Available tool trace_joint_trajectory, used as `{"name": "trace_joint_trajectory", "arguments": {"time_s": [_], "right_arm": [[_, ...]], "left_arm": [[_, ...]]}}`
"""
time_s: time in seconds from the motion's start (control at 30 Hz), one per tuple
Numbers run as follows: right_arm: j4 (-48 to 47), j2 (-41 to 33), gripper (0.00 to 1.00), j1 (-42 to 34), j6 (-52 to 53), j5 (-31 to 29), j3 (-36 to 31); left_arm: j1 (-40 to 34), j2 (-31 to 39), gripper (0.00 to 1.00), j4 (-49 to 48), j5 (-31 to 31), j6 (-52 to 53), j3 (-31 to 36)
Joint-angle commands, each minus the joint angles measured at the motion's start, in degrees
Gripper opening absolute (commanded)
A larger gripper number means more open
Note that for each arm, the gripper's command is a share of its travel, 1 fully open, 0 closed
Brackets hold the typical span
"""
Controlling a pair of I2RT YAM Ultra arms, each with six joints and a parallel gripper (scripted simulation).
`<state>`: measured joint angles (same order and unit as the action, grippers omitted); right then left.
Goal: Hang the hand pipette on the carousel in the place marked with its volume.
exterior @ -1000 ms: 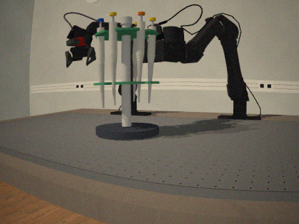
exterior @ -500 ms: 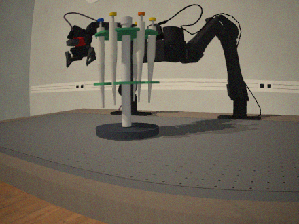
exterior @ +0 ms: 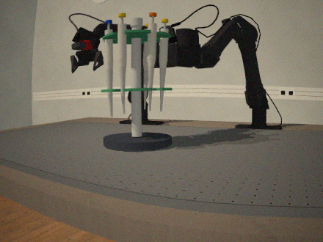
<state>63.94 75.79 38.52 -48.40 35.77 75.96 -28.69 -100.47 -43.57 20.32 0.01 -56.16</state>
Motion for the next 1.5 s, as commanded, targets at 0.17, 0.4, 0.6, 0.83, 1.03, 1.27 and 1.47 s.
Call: {"name": "trace_joint_trajectory", "arguments": {"time_s": [0.17, 0.4, 0.6, 0.83, 1.03, 1.27, 1.47], "right_arm": [[-0.8, -0.3, 1.0, 0.5, -0.7, 1.3, 0.9], [-0.8, -0.3, 1.0, 0.5, -0.7, 1.3, 0.9], [-0.8, -0.3, 1.0, 0.5, -0.7, 1.3, 0.9], [-0.8, -0.3, 1.0, 0.5, -0.7, 1.3, 0.9], [-0.8, -0.3, 1.0, 0.5, -0.7, 1.3, 0.9], [-0.8, -0.3, 1.0, 0.5, -0.7, 1.3, 0.9], [-0.8, -0.3, 1.0, 0.5, -0.7, 1.3, 0.9]], "left_arm": [[2.4, 2.4, 0.5, -1.2, -6.3, 0.0, 1.4], [5.9, 3.3, 0.5, -1.5, -16.7, 0.2, 0.2], [5.0, 3.2, 0.5, -1.4, -17.0, 0.0, 0.1], [5.2, 3.2, 0.5, -1.4, -17.1, -0.1, 0.0], [5.1, 3.1, 0.5, -1.4, -16.8, -0.1, 0.0], [5.1, 3.1, 0.5, -1.4, -16.8, -0.1, 0.0], [5.1, 3.1, 0.5, -1.4, -16.8, -0.1, 0.0]]}}
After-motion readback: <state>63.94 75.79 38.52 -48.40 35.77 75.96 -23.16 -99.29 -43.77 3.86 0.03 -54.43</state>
